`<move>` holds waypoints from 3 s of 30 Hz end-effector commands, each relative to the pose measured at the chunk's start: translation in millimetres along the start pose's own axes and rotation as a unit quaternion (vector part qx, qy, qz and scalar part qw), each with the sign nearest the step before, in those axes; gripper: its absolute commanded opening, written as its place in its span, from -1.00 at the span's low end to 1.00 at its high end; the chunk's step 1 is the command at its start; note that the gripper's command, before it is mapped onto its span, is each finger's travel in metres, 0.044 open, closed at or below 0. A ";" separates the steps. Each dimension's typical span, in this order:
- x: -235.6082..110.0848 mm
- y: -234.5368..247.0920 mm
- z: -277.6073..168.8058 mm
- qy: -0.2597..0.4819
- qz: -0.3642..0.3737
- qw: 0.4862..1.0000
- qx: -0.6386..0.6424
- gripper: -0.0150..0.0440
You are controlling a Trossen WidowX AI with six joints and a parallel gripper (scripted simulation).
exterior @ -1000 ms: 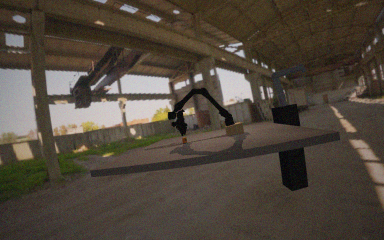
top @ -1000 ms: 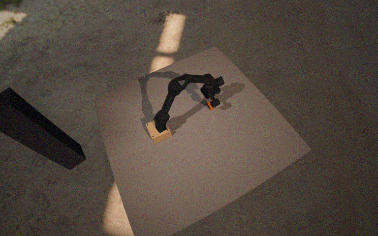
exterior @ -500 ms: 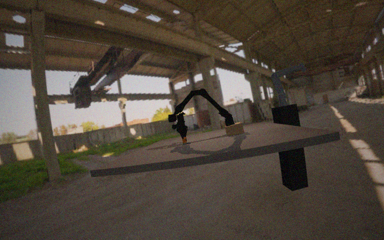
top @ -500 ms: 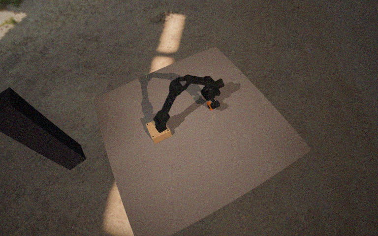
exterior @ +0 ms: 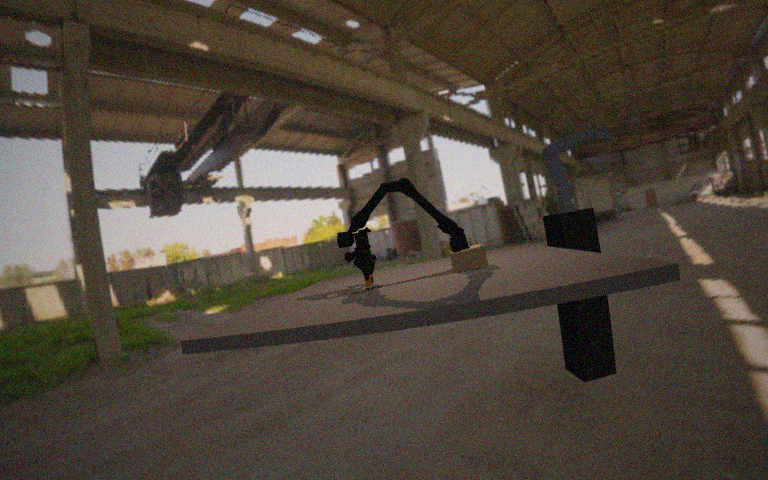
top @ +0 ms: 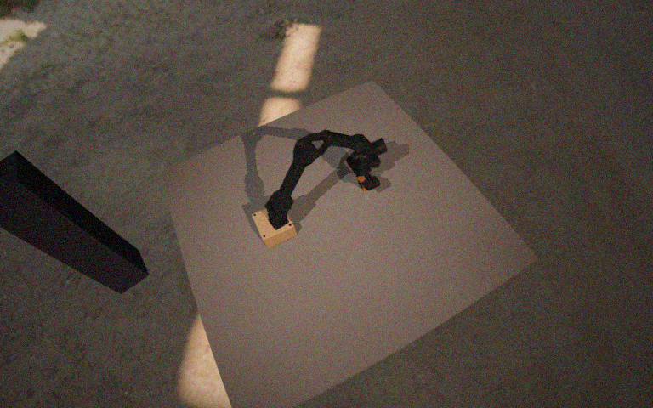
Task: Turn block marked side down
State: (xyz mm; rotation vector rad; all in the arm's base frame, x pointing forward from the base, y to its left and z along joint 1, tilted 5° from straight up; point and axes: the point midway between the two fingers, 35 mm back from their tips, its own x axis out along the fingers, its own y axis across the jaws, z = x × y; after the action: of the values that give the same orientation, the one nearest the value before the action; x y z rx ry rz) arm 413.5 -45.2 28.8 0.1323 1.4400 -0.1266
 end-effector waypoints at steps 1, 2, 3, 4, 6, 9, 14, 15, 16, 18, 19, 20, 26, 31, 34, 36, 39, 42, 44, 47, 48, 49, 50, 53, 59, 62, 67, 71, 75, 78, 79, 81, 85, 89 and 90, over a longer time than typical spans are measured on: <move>0.6 0.5 0.0 0.000 0.001 1.000 -0.002 0.46; 0.6 0.5 0.0 0.000 0.001 1.000 -0.002 0.44; 0.6 0.5 0.0 0.000 0.001 1.000 -0.002 0.42; 0.6 0.5 0.0 0.000 0.001 1.000 -0.002 0.40; 0.6 0.5 0.0 0.000 0.001 1.000 -0.002 0.35; 0.6 0.5 0.0 0.000 0.001 1.000 -0.002 0.28; 0.6 0.5 0.0 0.000 0.001 1.000 -0.002 0.17; 0.6 0.5 0.0 0.000 0.001 1.000 -0.002 0.15; 0.6 0.5 0.0 0.000 0.001 1.000 -0.002 0.13; 0.6 0.5 0.0 0.000 0.001 1.000 -0.002 0.08; 0.6 0.5 0.0 0.000 0.001 1.000 -0.002 0.06; -1.1 0.5 0.1 0.000 0.001 1.000 -0.002 -0.03; -29.5 0.4 0.2 0.000 0.001 1.000 -0.002 -0.49; -26.6 0.5 1.6 -0.018 0.001 1.000 -0.002 -0.49; -23.4 0.6 3.0 -0.040 0.001 0.999 -0.003 -0.49; -21.5 0.7 3.8 -0.054 0.001 0.999 -0.003 -0.49; -19.0 0.8 4.6 -0.075 0.001 0.997 -0.003 -0.49; -16.8 0.8 5.2 -0.097 0.001 0.995 -0.003 -0.49; -15.6 0.9 5.4 -0.111 0.001 0.994 -0.003 -0.49; -14.1 0.9 5.4 -0.132 0.001 0.991 -0.003 -0.49; -13.6 0.9 5.3 -0.139 0.001 0.990 -0.003 -0.49; -13.3 0.9 5.2 -0.146 0.001 0.989 -0.003 -0.49; -12.9 0.9 5.0 -0.154 0.001 0.988 -0.003 -0.49; -12.2 0.9 4.2 -0.175 0.001 0.985 -0.003 -0.49; -11.8 0.9 1.6 -0.217 0.001 0.976 -0.003 -0.49; -12.2 0.8 -0.3 -0.237 0.001 0.971 -0.003 -0.49; -13.6 0.6 -4.4 -0.272 0.002 0.962 -0.002 -0.49; -14.7 0.4 -6.8 -0.289 0.002 0.957 -0.001 -0.49; -8.1 0.8 -2.4 -0.306 0.002 0.952 -0.002 -0.49; -0.8 1.1 2.0 -0.327 0.002 0.945 -0.002 -0.49; 1.5 1.2 3.2 -0.333 0.002 0.943 -0.003 -0.49; 5.8 1.4 5.4 -0.347 0.002 0.938 -0.003 -0.49; 13.5 1.7 8.6 -0.374 0.002 0.928 -0.003 -0.49; 19.8 1.8 10.1 -0.400 0.002 0.916 -0.003 -0.49; 21.1 1.8 10.2 -0.407 0.002 0.914 -0.003 -0.49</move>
State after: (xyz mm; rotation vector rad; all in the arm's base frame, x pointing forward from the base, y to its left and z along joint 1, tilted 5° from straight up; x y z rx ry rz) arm 428.4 -45.2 16.8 0.0683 0.6204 -0.1484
